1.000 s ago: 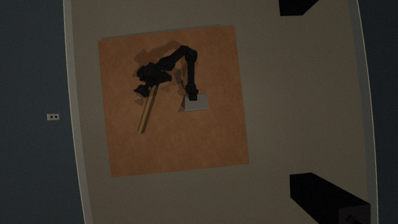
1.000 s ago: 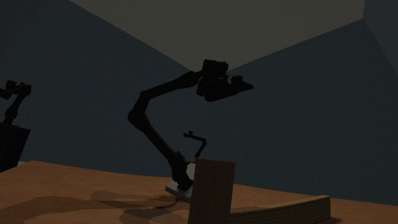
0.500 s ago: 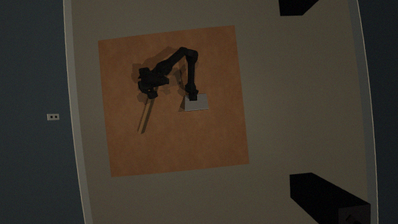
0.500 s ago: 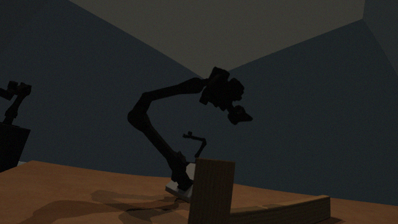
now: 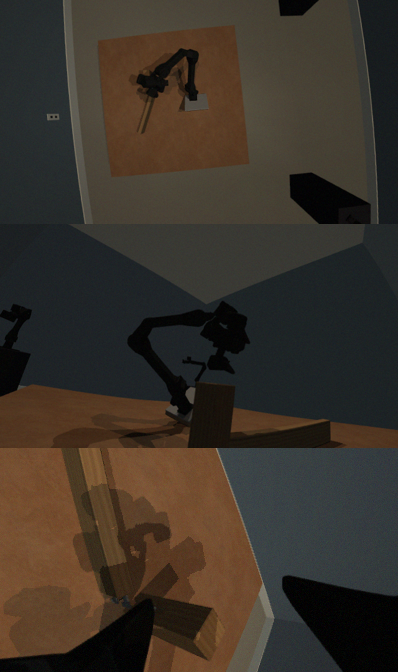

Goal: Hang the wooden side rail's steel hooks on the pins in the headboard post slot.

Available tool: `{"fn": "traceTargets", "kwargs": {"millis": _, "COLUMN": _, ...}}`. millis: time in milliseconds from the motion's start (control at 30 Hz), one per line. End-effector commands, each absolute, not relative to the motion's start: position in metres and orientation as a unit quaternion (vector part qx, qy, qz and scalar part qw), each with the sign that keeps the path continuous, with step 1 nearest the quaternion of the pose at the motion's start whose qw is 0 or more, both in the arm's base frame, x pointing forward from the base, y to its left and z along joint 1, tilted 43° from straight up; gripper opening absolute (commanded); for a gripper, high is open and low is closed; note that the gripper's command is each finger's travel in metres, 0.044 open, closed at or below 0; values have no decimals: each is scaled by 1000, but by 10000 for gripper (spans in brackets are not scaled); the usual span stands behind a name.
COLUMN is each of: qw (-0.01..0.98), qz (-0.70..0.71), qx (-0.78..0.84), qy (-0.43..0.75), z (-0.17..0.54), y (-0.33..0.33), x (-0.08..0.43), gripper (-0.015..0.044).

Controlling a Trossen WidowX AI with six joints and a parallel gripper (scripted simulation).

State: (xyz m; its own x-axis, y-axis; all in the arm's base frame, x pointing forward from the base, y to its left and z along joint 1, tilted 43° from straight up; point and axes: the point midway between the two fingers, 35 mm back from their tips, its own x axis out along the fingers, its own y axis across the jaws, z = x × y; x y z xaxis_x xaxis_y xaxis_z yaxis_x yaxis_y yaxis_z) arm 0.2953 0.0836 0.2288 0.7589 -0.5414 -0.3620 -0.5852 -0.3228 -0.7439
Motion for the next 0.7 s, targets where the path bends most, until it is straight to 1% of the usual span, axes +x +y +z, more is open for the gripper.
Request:
{"fn": "traceTargets", "kwargs": {"millis": 0, "qw": 26, "qz": 185, "qx": -901, "qy": 393, "z": 198, "y": 24, "x": 283, "gripper": 440}}
{"fn": "traceTargets", "kwargs": {"millis": 233, "qw": -175, "qz": 280, "qx": -864, "qy": 380, "z": 184, "y": 0, "x": 274, "gripper": 440}}
{"fn": "traceTargets", "kwargs": {"millis": 367, "qw": -275, "qz": 329, "qx": -829, "qy": 360, "z": 179, "y": -11, "x": 269, "gripper": 440}}
{"fn": "traceTargets", "kwargs": {"millis": 667, "qw": -286, "qz": 335, "qx": -824, "qy": 357, "z": 178, "y": -12, "x": 268, "gripper": 440}}
